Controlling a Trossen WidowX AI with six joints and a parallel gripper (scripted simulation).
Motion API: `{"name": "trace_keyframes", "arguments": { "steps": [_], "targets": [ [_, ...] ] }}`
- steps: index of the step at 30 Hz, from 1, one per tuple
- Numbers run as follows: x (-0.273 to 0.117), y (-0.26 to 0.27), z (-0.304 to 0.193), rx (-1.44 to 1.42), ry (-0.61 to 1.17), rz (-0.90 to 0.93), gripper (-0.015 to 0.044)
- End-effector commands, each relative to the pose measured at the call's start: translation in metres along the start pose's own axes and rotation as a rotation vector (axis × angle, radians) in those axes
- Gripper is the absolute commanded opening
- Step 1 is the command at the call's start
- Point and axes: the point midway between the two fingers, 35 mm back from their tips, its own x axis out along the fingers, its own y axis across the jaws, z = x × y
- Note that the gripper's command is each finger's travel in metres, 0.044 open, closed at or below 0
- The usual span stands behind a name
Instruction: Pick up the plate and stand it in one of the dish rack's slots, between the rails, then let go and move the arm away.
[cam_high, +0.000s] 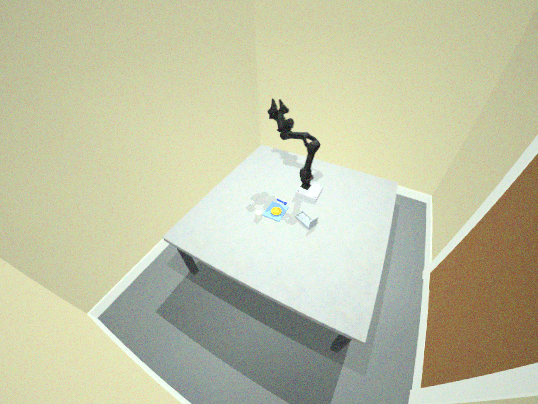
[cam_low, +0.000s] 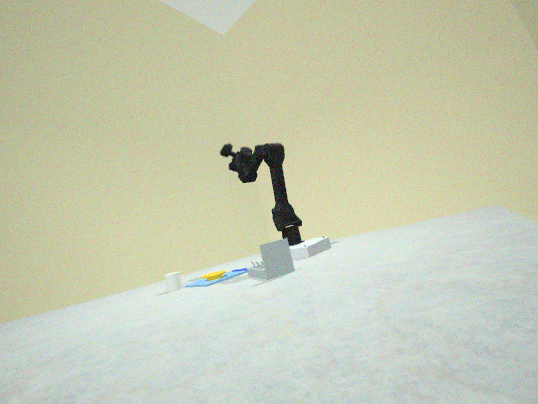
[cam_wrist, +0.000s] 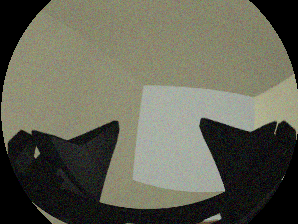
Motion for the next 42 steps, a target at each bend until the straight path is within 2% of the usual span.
{"name": "trace_keyframes", "arguments": {
  "steps": [1,11,22,42],
  "targets": [
    [0.0,0.0,0.001,0.004,-0.004,0.0,0.04],
    [-0.012,-0.032,0.057,0.248,-0.218,-0.011,0.04],
    [-0.042,-0.079,0.12,0.511,-0.491,0.01,0.04],
    [-0.143,-0.175,0.201,0.91,-1.003,0.152,0.04]
  ]
}}
